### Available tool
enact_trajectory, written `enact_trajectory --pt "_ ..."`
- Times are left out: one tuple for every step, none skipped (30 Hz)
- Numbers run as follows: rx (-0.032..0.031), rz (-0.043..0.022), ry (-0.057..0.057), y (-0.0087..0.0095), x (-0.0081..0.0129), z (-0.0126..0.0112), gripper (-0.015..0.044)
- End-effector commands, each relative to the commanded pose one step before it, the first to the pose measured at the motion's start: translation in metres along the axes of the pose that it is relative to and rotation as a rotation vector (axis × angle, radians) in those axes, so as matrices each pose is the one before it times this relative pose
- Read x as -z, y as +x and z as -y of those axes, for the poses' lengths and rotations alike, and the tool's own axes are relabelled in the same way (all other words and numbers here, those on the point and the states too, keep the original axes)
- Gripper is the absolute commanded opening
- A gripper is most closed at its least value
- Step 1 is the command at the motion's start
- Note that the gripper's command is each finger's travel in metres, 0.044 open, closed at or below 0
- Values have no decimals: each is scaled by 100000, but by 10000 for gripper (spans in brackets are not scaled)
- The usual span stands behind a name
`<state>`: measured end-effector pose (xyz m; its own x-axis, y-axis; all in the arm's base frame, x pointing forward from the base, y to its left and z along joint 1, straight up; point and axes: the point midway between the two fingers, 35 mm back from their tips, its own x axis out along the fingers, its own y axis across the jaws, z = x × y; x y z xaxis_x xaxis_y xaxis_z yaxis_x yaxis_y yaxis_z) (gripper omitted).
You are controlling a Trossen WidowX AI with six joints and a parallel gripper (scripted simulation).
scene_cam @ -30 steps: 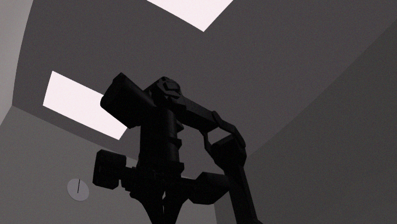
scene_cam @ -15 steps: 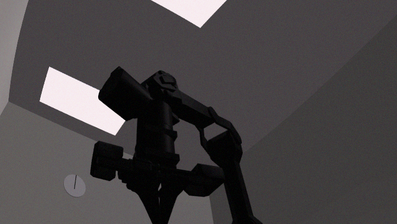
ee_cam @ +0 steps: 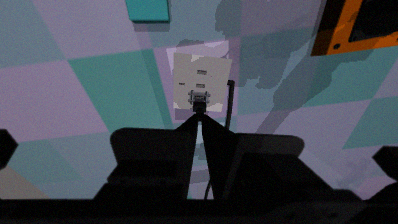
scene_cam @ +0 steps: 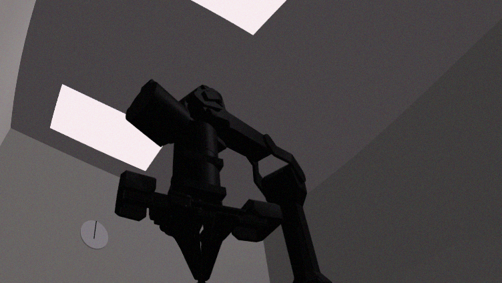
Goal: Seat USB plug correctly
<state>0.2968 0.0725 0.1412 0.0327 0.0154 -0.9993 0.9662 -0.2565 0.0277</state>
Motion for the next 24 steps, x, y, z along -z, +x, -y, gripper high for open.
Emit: enact_trajectory --pt "16 9 -7 -313 -3 1 0" --pt "0 0 0 -67 0 0 0" --pt "0 0 0 -67 0 0 0" --pt "0 0 0 -67 0 0 0" --pt "0 0 0 -67 0 0 0" --pt "0 0 0 -67 0 0 0" --pt "0 0 0 -67 0 0 0" --pt "0 0 0 -67 0 0 0" --pt "0 0 0 -67 0 0 0" --pt "0 0 0 -67 0 0 0" --pt "0 0 0 -67 0 0 0" --pt "0 0 0 -67 0 0 0" --pt "0 0 0 -67 0 0 0" --pt "0 0 0 -67 0 0 0" --pt "-4 -2 2 55 1 0 0" --pt "-4 -2 -648 48 1 0 0" --pt "-3 -1 -1021 32 1 0 0" --pt "-2 -1 -1549 28 1 0 0" --pt "-2 -1 -2133 25 1 0 0" --pt "-2 -1 -2662 20 1 0 0" --pt "-2 -1 -2993 15 0 0 0" --pt "-2 -1 -2943 9 0 0 0" --pt "-1 0 -2790 5 0 0 0" --pt "-1 0 -2681 3 0 0 0"
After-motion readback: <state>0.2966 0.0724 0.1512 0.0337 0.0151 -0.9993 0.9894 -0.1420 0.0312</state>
